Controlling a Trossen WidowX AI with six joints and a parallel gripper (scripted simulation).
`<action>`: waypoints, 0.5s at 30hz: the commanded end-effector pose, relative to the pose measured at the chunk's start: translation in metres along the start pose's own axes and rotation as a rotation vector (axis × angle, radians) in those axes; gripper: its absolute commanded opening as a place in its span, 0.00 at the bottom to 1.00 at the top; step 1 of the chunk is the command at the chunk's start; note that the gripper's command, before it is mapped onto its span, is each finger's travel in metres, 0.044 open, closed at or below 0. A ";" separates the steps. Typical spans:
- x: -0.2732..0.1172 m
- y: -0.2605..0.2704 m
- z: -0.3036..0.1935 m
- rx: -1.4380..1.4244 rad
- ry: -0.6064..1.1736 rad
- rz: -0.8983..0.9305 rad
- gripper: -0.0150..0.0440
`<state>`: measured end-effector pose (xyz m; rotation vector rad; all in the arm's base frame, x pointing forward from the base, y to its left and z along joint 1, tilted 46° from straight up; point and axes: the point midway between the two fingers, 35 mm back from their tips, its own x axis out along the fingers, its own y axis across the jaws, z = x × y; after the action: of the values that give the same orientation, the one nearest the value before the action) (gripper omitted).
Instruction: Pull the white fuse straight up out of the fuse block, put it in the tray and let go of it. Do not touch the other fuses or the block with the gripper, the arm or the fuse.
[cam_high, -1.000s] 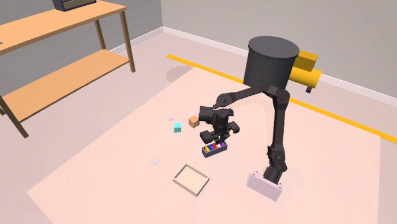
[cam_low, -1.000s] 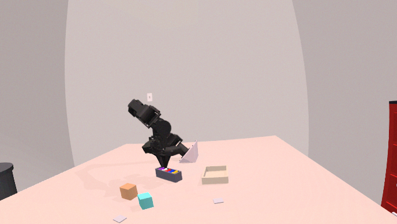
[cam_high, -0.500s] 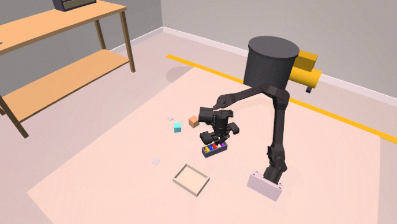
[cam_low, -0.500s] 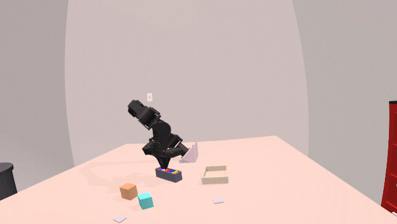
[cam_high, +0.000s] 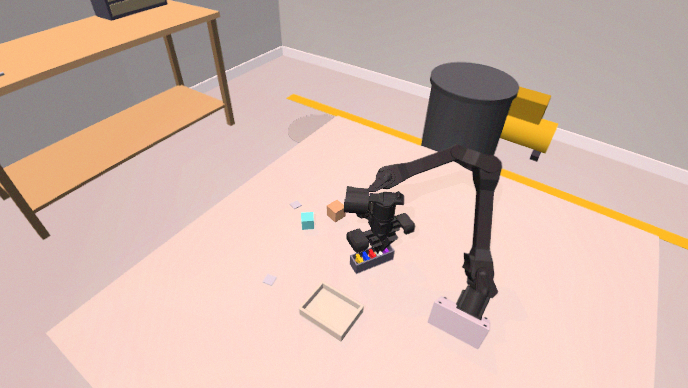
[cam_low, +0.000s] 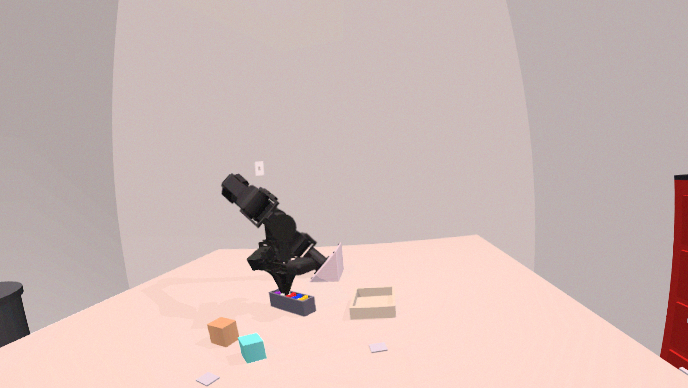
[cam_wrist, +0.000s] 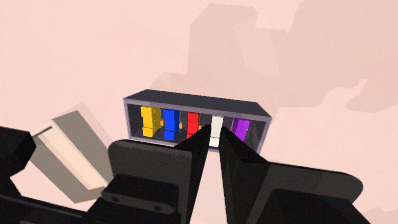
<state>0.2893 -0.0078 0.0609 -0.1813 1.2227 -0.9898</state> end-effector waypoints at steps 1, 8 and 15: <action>0.000 0.000 0.000 0.001 0.000 0.001 0.28; -0.001 0.000 0.000 0.001 0.000 0.001 0.25; -0.004 0.000 0.000 0.000 0.000 0.001 0.25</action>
<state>0.2889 -0.0066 0.0624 -0.1866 1.2251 -0.9895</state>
